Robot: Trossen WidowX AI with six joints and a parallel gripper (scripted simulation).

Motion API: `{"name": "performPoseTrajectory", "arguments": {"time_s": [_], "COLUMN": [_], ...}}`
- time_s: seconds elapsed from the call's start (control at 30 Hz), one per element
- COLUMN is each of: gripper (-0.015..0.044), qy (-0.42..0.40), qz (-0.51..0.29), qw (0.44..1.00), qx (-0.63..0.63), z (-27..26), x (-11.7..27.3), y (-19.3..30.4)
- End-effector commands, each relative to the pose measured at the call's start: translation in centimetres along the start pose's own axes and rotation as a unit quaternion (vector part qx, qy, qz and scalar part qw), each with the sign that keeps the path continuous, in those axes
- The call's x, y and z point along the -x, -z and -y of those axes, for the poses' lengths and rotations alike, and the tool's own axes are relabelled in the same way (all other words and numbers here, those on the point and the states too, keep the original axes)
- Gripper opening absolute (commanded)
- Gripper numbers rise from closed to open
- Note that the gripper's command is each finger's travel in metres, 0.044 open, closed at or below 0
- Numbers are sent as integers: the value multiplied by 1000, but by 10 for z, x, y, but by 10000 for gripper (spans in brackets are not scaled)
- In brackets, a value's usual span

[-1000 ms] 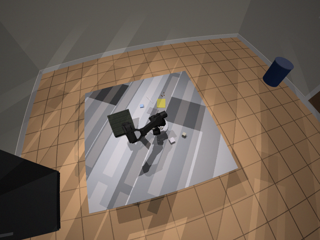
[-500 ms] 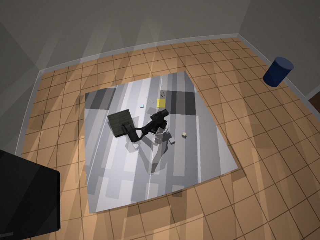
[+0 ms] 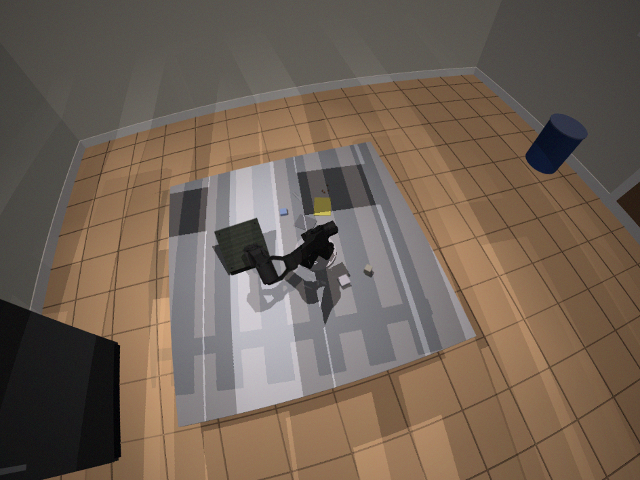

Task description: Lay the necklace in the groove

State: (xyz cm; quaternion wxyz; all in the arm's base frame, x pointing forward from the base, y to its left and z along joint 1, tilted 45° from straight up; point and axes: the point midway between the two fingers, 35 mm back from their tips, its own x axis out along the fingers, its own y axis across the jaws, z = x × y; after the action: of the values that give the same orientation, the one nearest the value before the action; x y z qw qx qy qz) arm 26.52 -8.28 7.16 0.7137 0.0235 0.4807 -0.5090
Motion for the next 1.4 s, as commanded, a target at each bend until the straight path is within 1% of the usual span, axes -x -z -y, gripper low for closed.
{"name": "performPoseTrajectory", "arguments": {"time_s": [0.0, 0.43, 0.47, 1.03, 1.37], "gripper": [120, 120, 113, 0, 0], "qy": [1, 4, 1, 1, 1], "qz": [0, -1, -1, -1, -1], "qw": [1000, 1000, 1000, 1000, 1000], "qx": [4, 6, 2, 2, 2], "z": [0, 1, 1, 1, 1], "x": [-6, -26, -21, -21, -21], "y": [1, 2, 1, 1, 1]}}
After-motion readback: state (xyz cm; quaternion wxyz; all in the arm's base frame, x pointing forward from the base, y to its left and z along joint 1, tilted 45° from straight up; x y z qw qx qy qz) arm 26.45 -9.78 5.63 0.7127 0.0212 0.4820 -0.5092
